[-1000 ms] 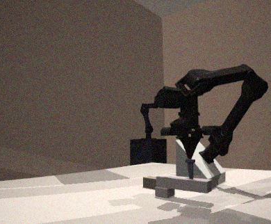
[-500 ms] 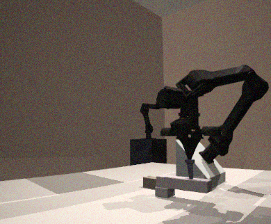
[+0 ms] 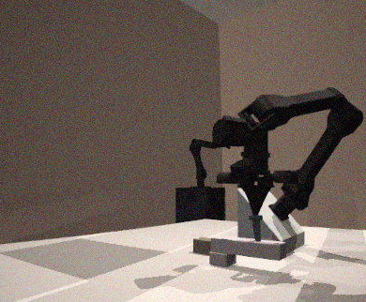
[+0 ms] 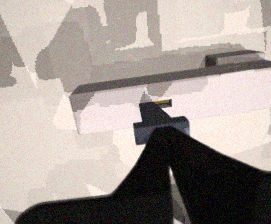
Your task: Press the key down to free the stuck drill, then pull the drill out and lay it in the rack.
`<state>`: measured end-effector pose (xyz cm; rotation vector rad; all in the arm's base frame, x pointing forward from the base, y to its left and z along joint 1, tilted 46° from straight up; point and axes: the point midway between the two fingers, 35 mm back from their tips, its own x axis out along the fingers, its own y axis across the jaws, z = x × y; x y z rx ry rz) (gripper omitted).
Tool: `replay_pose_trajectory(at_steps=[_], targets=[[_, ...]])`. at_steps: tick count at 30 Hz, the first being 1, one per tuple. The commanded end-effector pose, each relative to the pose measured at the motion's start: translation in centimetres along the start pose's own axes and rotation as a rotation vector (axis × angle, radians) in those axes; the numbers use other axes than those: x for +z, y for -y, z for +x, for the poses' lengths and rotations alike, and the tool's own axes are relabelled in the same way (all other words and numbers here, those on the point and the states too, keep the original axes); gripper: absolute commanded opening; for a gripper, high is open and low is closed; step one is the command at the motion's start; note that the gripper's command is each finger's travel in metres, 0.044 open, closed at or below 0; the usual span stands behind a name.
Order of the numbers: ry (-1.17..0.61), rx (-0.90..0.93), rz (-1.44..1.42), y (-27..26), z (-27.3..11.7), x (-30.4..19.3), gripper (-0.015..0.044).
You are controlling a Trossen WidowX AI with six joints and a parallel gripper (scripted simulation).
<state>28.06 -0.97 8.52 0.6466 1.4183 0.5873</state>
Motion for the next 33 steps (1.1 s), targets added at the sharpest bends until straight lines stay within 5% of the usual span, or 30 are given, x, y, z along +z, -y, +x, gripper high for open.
replay_pose_trajectory(at_steps=[1,33], targets=[[-0.025,0.006,0.003,-0.09,1.0,-0.5,0.0],[-0.025,0.007,0.003,-0.21,1.94,-0.87,0.0]])
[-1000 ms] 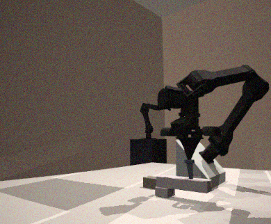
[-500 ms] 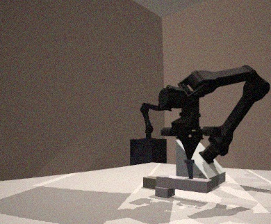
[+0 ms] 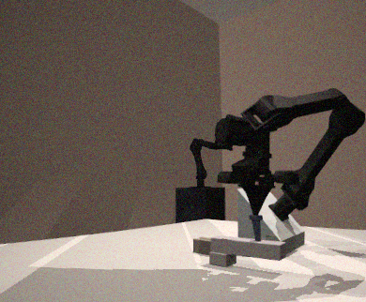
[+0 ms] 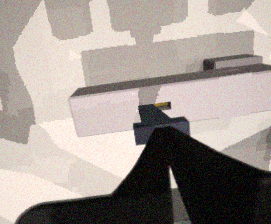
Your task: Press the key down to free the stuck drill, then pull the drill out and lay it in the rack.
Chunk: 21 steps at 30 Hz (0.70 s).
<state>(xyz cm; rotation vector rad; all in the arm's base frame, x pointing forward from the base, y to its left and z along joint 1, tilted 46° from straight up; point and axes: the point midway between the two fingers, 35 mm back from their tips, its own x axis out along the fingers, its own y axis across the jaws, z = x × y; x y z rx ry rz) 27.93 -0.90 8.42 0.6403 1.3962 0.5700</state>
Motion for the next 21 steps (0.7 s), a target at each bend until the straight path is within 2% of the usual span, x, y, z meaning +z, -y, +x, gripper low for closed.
replay_pose_trajectory(at_steps=[1,21], targets=[[-0.05,0.019,0.006,-0.27,1.84,-0.77,0.0],[-0.05,0.019,0.006,-0.39,2.46,-0.82,0.0]])
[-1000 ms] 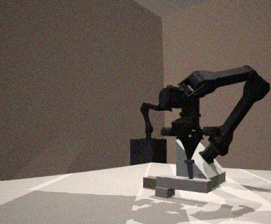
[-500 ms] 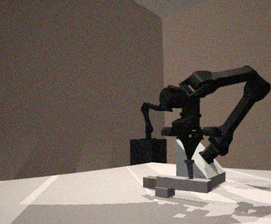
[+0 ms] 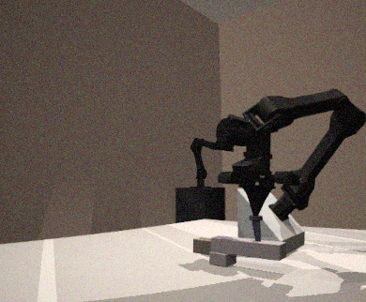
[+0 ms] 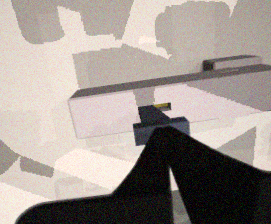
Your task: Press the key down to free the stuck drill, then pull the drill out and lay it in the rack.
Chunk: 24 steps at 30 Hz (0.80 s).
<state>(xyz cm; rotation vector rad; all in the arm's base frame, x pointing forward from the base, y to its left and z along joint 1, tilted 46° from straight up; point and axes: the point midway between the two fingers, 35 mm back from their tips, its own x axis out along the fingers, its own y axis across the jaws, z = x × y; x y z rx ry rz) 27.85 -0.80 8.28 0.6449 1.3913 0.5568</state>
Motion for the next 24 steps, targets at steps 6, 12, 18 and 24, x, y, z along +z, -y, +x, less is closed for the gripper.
replay_pose_trajectory(at_steps=[6,12,18,24], targets=[[-0.06,0.024,-0.002,-0.48,2.5,-0.76,0.0],[-0.06,0.024,-0.002,-0.52,2.64,-0.76,0.0],[-0.06,0.024,-0.002,-0.58,2.82,-0.75,0.0],[-0.06,0.024,-0.002,-0.64,3.08,-0.73,0.0]])
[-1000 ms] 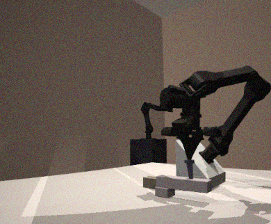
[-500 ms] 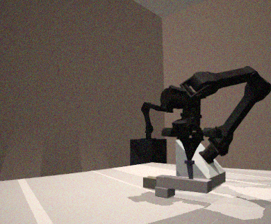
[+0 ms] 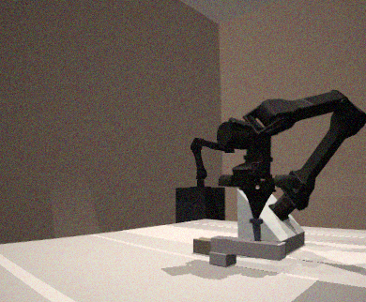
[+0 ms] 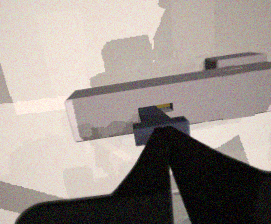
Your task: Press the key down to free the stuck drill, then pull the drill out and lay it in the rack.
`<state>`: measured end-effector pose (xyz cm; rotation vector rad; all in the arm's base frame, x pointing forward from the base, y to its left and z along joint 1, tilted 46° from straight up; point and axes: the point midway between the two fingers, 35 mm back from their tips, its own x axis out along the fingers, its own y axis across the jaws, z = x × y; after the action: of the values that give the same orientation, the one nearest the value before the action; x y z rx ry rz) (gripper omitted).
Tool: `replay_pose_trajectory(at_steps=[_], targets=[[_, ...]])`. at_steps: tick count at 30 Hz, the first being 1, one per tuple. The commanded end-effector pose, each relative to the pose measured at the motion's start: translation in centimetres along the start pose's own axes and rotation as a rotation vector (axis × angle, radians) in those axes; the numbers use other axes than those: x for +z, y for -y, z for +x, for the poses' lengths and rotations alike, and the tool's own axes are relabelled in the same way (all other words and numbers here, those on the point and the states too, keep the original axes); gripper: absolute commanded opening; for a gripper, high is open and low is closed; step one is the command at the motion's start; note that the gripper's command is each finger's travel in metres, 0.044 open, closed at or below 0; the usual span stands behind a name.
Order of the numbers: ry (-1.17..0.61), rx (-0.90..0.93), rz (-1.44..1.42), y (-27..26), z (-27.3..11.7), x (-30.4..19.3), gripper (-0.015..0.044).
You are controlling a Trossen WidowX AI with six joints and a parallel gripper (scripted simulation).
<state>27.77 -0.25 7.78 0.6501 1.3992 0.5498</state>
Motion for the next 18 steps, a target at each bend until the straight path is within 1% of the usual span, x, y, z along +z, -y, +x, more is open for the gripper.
replay_pose_trajectory(at_steps=[1,4,11,15,16,18], targets=[[-0.056,0.027,-0.012,-0.6,2.4,-0.6,0.0],[-0.056,0.024,-0.011,-0.4,1.2,-0.3,0.0079],[-0.057,0.023,-0.011,0.2,-5.6,0.4,0.0263],[-0.057,0.024,-0.011,0.2,-5.8,0.4,0.0368],[-0.041,0.022,-0.026,0.1,-4.9,0.4,0.0394],[-0.041,0.023,-0.15,1.4,-4.2,0.7,0.044]])
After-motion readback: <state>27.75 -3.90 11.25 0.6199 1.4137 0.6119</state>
